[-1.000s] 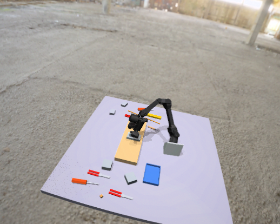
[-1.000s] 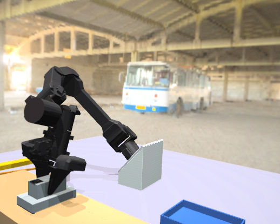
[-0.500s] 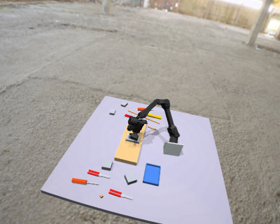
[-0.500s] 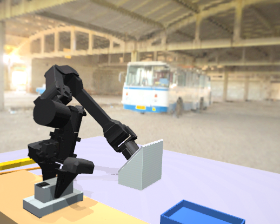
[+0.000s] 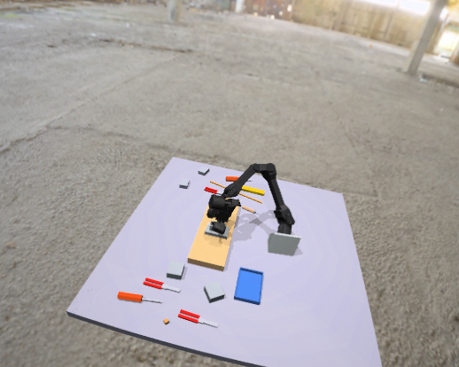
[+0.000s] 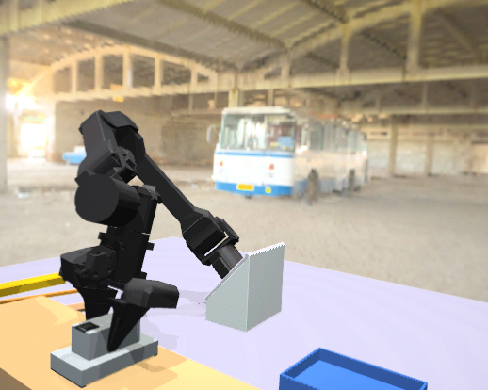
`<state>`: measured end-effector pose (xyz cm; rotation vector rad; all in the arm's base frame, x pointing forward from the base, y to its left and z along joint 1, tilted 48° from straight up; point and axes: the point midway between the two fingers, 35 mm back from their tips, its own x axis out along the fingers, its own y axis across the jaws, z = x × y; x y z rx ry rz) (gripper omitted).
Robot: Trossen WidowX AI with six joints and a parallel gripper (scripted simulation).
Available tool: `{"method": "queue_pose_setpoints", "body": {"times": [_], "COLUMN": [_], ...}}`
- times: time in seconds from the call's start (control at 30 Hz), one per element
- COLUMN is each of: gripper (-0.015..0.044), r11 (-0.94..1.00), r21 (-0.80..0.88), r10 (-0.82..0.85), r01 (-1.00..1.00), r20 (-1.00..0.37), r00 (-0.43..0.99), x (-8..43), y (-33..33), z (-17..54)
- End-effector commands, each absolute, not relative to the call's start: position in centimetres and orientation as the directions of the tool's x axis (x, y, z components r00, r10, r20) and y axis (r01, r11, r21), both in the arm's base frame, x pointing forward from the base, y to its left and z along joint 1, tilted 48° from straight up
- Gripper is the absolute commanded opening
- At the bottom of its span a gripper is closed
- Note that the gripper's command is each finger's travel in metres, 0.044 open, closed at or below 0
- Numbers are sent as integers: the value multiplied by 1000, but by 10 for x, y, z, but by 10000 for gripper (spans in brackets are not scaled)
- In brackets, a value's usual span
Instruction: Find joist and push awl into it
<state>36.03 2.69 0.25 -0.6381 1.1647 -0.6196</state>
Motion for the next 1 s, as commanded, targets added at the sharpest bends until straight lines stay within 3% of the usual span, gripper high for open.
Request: {"method": "queue_pose_setpoints", "body": {"times": [0.0,0.97], "gripper": [0,0], "r11": [674,676], "r21": [-731,-729], "r10": [-727,-726], "r01": [109,110], "r20": [-630,-631], "r00": [273,274], "x": [361,367], "y": [34,71], "z": [-6,-44]}}
